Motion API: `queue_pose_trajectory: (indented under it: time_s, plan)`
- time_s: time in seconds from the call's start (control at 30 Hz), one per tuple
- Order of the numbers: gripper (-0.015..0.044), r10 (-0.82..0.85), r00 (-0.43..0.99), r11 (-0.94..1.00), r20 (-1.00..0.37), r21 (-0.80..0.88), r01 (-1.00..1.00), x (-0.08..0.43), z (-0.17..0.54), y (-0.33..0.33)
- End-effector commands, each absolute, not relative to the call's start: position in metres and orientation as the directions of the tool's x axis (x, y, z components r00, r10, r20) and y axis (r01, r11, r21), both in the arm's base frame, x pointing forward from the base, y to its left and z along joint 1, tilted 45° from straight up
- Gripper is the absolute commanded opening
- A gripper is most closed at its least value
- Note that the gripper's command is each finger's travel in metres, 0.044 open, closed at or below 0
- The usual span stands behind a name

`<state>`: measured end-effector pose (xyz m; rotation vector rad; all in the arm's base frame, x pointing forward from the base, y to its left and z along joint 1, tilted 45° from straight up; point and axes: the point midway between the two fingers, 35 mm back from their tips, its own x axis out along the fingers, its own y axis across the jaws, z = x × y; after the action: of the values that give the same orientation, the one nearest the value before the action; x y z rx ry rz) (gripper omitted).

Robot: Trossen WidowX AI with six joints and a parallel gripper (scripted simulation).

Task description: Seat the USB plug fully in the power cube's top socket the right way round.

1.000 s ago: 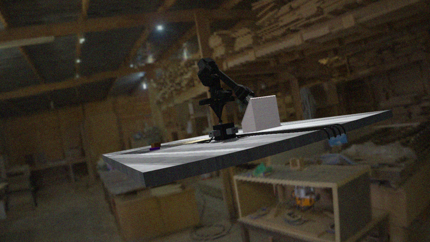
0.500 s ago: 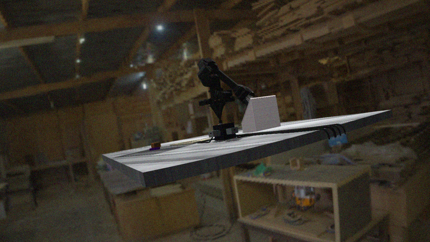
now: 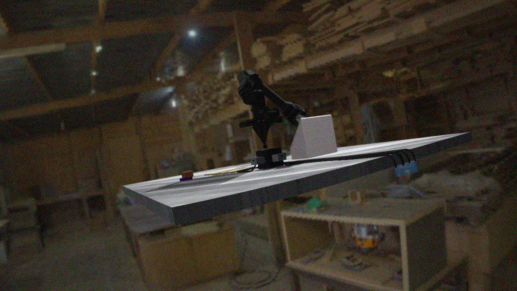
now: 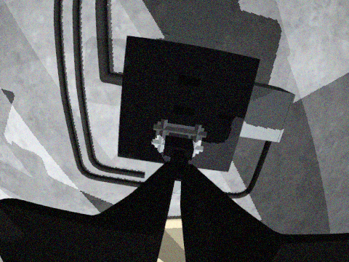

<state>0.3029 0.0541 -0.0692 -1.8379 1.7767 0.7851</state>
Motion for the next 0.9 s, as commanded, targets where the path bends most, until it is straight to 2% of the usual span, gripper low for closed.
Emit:
queue_pose_trajectory:
  time_s: [0.0,0.87]
  plan:
    - [0.0,-0.734,0.002,-0.061,-0.68,0.062,-0.996,0.3031,-0.0701,0.053]
    - [0.0,-0.734,0.003,-0.061,-0.68,0.062,-0.996,0.3031,-0.0723,0.0508]
